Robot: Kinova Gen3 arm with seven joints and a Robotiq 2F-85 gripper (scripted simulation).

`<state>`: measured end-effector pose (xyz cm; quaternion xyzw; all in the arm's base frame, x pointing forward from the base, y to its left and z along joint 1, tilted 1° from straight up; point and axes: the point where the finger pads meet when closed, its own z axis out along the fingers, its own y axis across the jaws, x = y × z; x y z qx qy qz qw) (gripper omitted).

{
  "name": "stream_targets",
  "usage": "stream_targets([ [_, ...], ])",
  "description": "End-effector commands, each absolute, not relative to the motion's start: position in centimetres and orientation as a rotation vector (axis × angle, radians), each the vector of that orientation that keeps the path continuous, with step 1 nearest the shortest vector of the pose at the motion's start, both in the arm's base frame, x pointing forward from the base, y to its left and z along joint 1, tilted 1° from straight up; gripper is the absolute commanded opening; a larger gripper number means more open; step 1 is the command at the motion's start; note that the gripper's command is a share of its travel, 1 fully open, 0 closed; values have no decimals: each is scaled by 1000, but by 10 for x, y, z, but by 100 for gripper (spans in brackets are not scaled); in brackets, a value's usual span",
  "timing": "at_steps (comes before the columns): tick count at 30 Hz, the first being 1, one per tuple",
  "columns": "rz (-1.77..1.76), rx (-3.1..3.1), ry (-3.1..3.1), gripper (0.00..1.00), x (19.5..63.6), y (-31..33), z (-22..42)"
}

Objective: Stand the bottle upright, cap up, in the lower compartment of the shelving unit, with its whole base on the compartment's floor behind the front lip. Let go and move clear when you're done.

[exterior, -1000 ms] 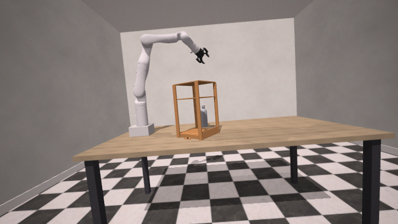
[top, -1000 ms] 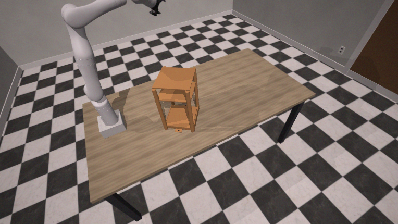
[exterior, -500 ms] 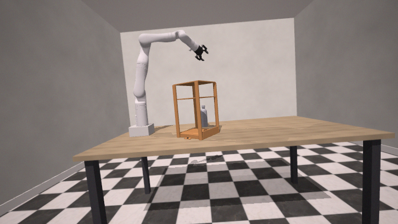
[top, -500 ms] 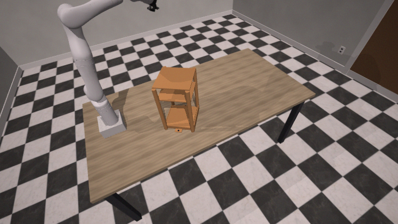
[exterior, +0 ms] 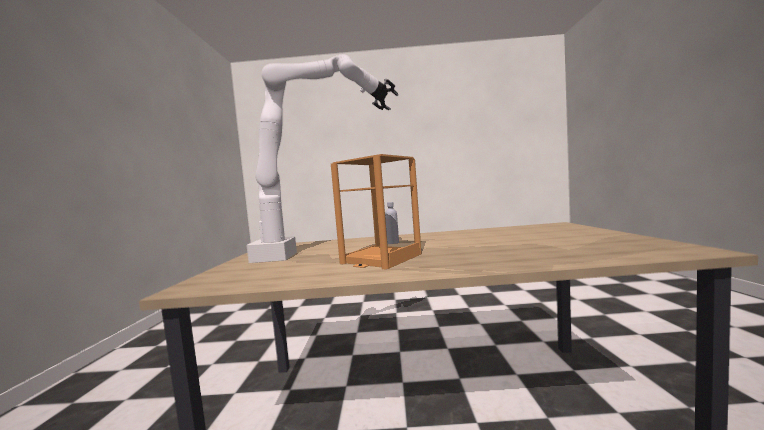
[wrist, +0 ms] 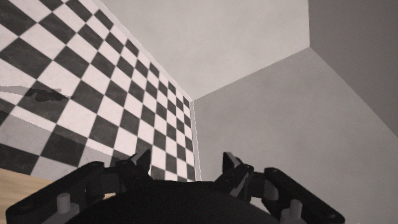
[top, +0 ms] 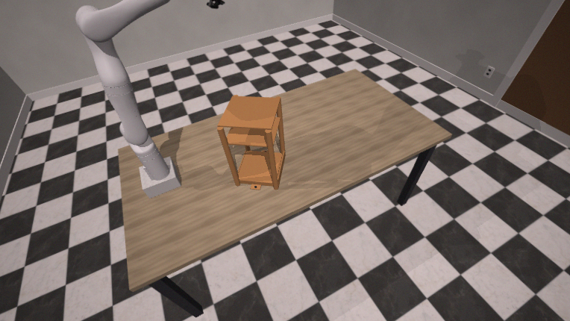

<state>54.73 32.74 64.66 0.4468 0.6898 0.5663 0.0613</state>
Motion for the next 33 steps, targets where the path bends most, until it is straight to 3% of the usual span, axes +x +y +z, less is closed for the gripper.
stream_targets([
  [1,1717,1346,2083,82,545,327,650],
  [33,1938,1381,1870,82,522,331,727],
])
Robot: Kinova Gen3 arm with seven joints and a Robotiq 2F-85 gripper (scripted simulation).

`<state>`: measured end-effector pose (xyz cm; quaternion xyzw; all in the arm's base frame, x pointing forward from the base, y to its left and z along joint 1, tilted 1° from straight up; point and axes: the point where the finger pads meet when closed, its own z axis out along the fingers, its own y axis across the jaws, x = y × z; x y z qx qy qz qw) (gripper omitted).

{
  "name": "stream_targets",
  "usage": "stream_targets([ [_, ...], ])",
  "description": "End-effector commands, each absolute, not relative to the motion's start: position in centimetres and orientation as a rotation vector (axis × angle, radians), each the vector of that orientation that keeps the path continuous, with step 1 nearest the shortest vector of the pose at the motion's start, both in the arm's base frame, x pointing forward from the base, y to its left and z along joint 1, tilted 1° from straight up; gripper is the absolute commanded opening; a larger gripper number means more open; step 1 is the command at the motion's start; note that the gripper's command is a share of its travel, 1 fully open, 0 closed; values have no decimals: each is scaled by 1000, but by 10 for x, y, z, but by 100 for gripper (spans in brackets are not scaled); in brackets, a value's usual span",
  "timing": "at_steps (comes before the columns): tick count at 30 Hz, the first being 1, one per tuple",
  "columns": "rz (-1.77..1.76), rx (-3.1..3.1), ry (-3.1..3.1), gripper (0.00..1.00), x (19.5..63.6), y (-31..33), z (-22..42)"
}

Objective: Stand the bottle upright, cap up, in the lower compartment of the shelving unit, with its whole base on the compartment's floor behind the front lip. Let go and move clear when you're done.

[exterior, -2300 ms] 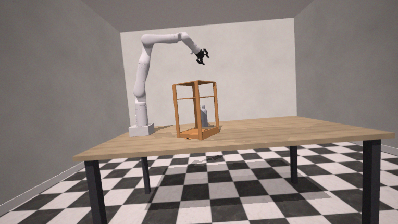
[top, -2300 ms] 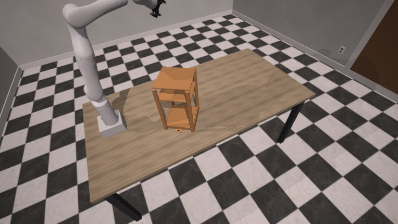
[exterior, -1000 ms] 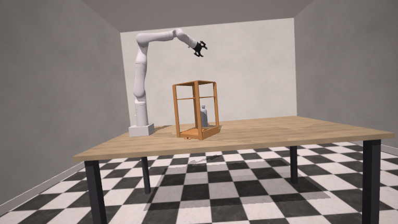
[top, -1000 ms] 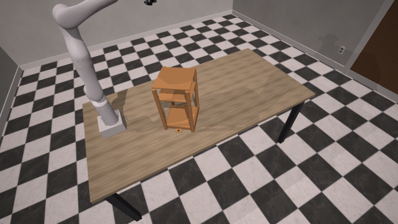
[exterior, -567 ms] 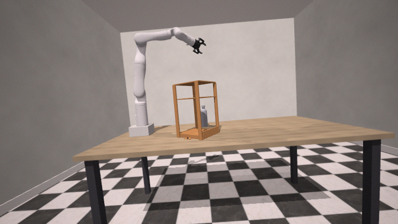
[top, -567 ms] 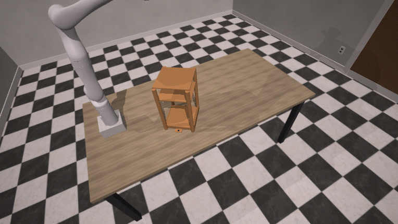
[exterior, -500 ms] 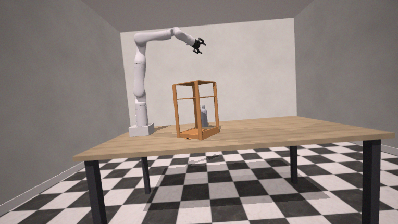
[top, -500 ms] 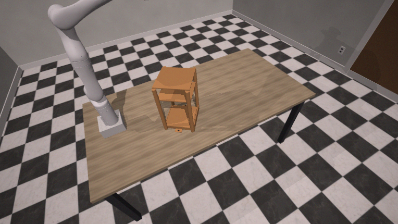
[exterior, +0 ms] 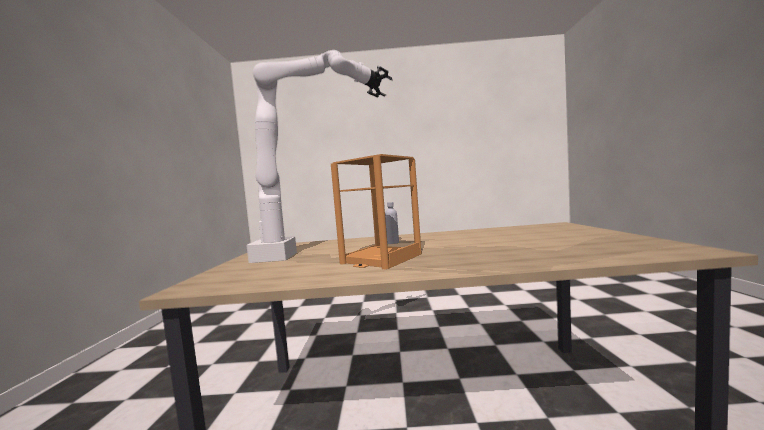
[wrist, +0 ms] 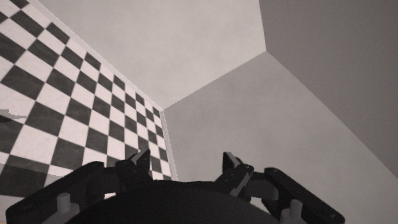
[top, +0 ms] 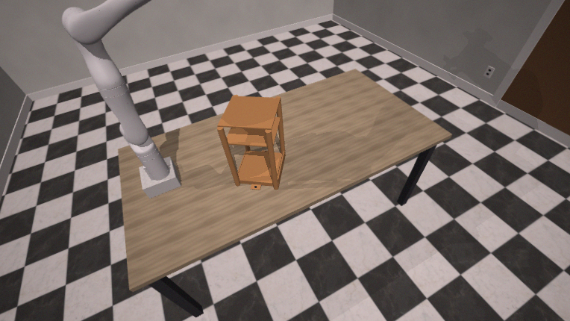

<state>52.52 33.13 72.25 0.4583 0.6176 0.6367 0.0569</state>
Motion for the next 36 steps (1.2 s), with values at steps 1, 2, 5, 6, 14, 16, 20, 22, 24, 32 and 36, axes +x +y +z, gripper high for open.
stream_targets([
  [1,1938,1381,1870,82,522,331,727],
  [2,1938,1381,1870,82,522,331,727],
  [5,1990,1388,1816,82,514,333,745],
  [6,1990,1388,1816,82,514,333,745],
  [14,2041,1394,1762,82,506,334,763],
  [16,2041,1394,1762,82,506,334,763],
  [20,2041,1394,1762,82,506,334,763],
  [22,2090,1400,1709,82,498,336,780],
  [24,2090,1400,1709,82,498,336,780],
  [32,2138,1406,1656,82,489,338,796],
  [36,2138,1406,1656,82,489,338,796],
])
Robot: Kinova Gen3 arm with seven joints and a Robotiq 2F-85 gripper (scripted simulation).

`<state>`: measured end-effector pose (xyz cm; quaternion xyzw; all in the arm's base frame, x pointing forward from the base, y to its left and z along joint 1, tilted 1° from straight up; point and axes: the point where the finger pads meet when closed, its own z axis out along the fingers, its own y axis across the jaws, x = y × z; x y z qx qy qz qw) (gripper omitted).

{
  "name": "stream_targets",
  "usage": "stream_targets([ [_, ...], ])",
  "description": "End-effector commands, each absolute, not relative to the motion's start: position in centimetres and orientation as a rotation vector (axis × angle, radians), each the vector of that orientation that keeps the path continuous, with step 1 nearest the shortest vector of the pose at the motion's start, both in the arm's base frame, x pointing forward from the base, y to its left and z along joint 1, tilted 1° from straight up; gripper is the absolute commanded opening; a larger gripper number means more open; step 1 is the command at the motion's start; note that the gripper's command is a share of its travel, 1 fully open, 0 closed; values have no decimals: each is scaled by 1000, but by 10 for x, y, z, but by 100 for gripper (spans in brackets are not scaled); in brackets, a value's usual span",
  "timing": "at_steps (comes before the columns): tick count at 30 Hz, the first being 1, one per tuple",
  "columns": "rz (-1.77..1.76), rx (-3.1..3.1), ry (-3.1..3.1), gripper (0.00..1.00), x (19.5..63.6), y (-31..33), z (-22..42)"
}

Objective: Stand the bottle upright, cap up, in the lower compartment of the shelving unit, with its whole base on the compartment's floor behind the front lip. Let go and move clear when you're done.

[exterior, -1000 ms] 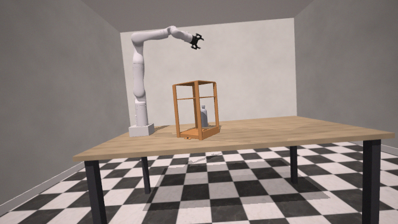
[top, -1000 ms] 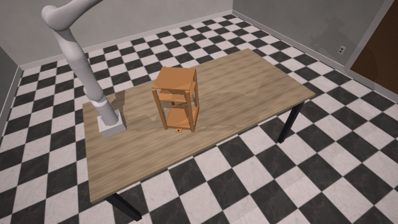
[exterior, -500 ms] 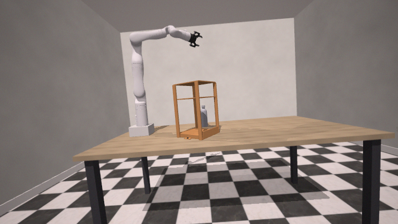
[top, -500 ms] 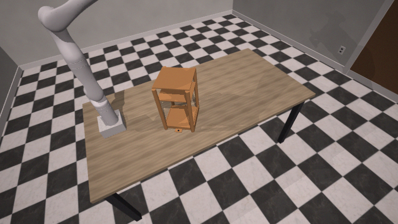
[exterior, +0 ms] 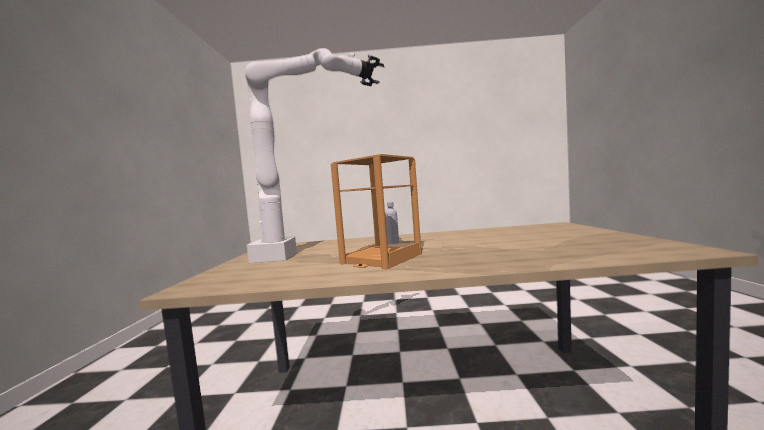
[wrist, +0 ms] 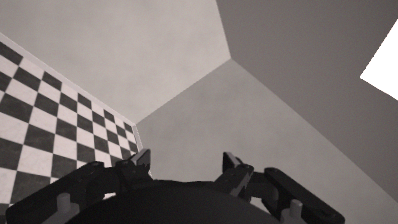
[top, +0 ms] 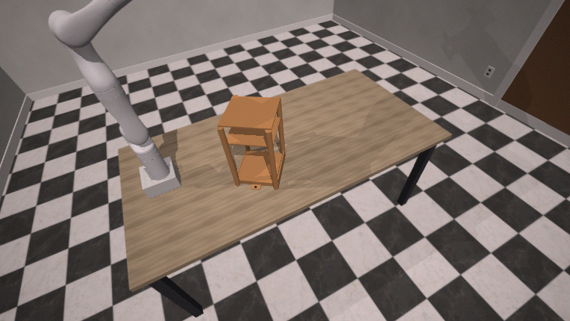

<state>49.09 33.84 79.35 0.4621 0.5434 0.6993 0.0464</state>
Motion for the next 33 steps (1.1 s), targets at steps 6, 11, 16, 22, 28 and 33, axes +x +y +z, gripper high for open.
stream_targets([
  [6,2184,1411,1604,82,480,340,811],
  [11,2229,1416,1552,82,471,343,825],
  [16,2229,1416,1552,82,471,343,825],
  [22,2272,1421,1501,82,461,346,838],
  [28,2272,1421,1501,82,461,346,838],
  [33,2313,1427,1451,82,452,350,850],
])
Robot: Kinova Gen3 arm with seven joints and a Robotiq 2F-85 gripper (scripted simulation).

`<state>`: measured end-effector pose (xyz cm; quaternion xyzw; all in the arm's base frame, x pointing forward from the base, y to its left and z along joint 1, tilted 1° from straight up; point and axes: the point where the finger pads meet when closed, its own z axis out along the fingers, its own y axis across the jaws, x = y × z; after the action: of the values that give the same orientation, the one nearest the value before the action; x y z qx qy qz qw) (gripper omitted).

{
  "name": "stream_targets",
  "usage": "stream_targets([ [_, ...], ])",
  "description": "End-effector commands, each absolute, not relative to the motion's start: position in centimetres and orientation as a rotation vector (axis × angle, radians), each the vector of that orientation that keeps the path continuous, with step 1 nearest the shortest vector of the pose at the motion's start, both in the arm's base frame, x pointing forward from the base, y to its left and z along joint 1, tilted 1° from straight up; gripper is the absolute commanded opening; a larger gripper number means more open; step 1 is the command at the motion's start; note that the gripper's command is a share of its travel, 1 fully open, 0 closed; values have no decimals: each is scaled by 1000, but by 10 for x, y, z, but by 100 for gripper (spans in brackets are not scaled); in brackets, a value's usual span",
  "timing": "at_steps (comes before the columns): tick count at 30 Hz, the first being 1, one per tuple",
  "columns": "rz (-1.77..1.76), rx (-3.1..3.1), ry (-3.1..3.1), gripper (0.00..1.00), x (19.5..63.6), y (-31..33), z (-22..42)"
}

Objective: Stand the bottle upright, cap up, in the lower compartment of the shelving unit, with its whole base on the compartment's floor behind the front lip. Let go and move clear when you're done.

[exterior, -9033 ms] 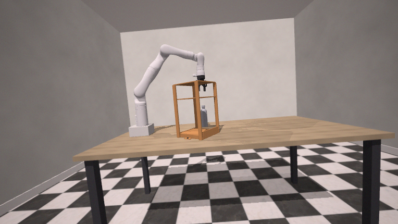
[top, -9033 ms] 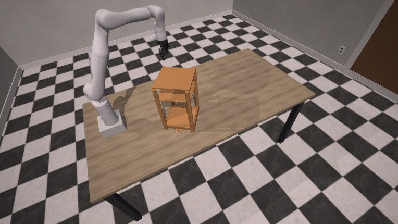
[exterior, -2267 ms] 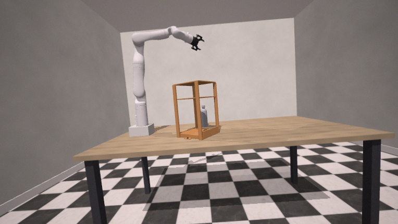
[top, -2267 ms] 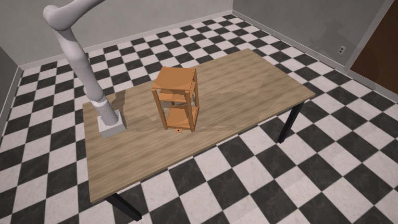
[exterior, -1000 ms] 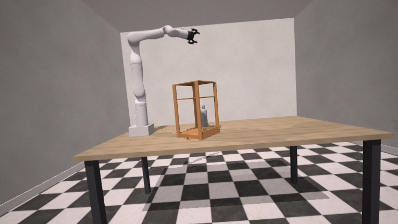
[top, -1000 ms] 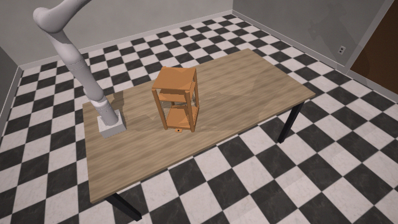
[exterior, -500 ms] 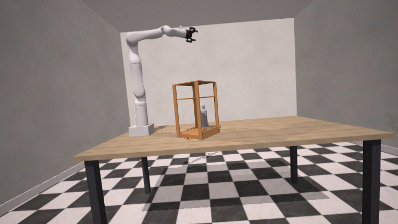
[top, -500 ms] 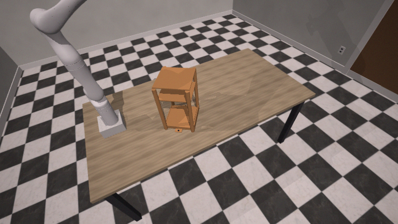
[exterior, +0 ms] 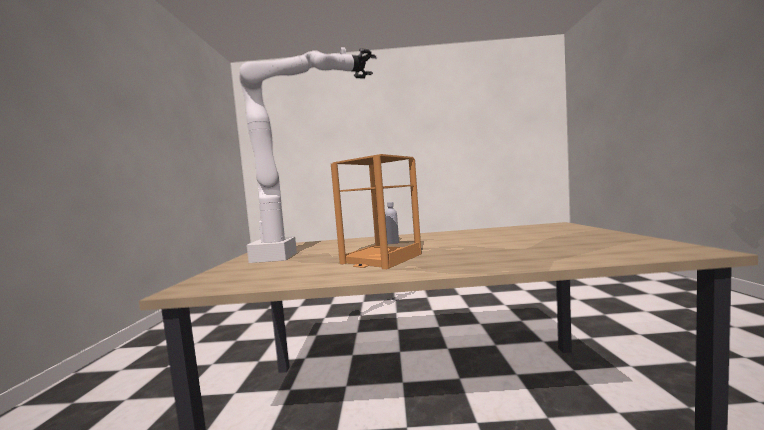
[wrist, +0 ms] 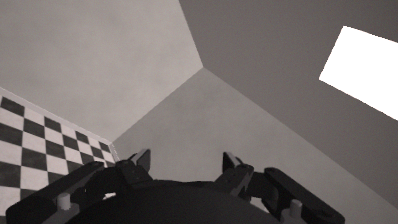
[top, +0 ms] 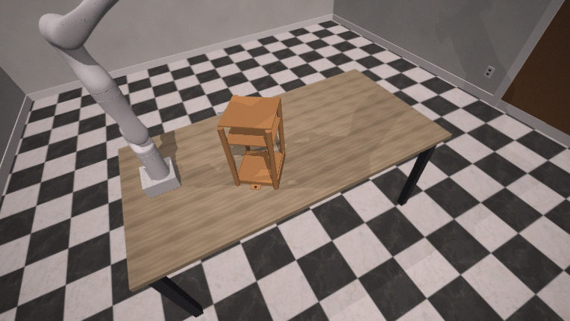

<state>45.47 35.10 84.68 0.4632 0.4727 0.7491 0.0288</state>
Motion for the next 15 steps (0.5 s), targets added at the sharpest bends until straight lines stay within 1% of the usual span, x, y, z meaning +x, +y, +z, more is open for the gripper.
stream_targets([
  [1,2313,1427,1451,82,452,350,850],
  [7,2313,1427,1451,82,452,350,850],
  [8,2352,1432,1401,82,442,354,861],
  [15,2352,1432,1401,82,442,354,861],
])
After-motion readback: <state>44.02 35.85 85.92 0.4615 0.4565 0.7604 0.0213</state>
